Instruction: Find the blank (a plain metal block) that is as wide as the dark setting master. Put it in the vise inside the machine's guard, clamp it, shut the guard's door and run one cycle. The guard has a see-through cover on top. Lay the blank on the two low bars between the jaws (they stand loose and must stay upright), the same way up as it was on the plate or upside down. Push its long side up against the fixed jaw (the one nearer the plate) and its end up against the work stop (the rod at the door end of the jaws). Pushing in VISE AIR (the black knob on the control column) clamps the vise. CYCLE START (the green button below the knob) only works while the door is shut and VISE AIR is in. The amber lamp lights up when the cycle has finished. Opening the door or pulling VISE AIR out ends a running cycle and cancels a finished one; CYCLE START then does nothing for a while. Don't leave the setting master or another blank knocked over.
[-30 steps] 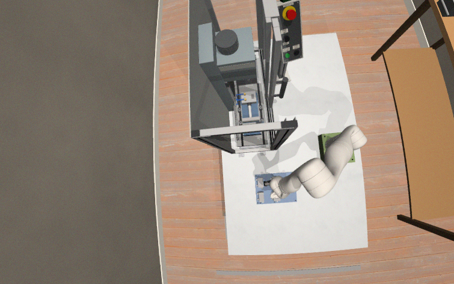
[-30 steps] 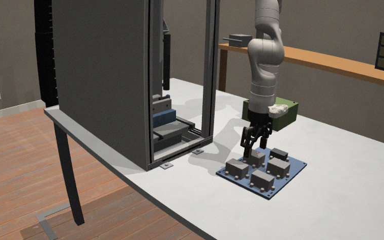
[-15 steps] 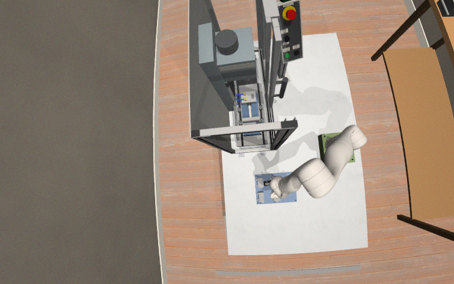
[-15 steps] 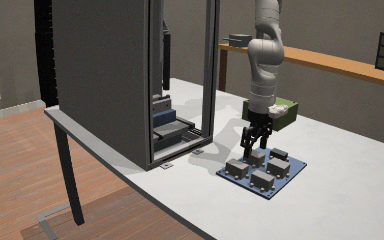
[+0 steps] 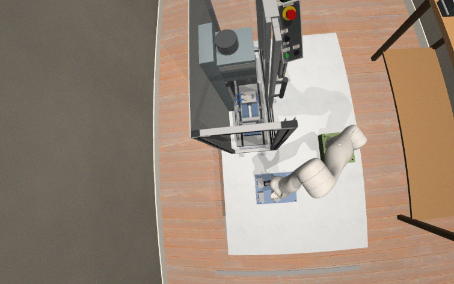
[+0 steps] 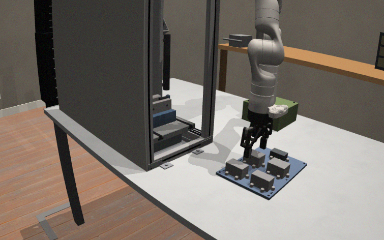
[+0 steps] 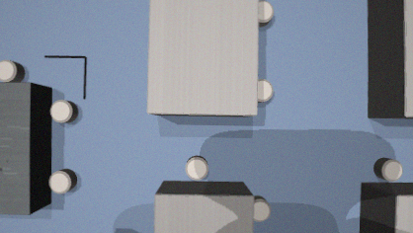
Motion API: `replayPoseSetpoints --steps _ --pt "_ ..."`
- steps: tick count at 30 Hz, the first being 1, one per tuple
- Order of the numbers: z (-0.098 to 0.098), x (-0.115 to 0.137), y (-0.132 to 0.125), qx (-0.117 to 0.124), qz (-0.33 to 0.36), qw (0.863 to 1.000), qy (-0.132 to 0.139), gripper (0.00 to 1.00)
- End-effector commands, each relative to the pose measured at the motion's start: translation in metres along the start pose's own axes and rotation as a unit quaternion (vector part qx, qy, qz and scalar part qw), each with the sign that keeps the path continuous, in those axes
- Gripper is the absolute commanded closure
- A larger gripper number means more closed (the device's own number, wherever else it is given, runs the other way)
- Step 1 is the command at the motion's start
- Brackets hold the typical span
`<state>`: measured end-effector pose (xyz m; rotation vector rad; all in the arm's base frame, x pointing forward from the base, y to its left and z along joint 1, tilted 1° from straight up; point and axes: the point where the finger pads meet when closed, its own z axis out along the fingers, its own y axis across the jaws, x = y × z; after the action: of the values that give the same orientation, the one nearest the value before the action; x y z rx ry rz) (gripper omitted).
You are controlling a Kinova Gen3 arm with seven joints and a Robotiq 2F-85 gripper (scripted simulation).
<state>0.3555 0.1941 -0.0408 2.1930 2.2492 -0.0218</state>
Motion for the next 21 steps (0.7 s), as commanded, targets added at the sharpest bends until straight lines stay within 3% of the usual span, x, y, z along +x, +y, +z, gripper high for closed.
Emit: replayPoseSetpoints --steps 1,21 --pt "0.0003 -0.0016 0.0024 -0.003 0.003 1.000 0.000 0.00" --pt "-0.0001 -0.0010 0.0017 -0.001 0.002 1.000 0.000 0.00"
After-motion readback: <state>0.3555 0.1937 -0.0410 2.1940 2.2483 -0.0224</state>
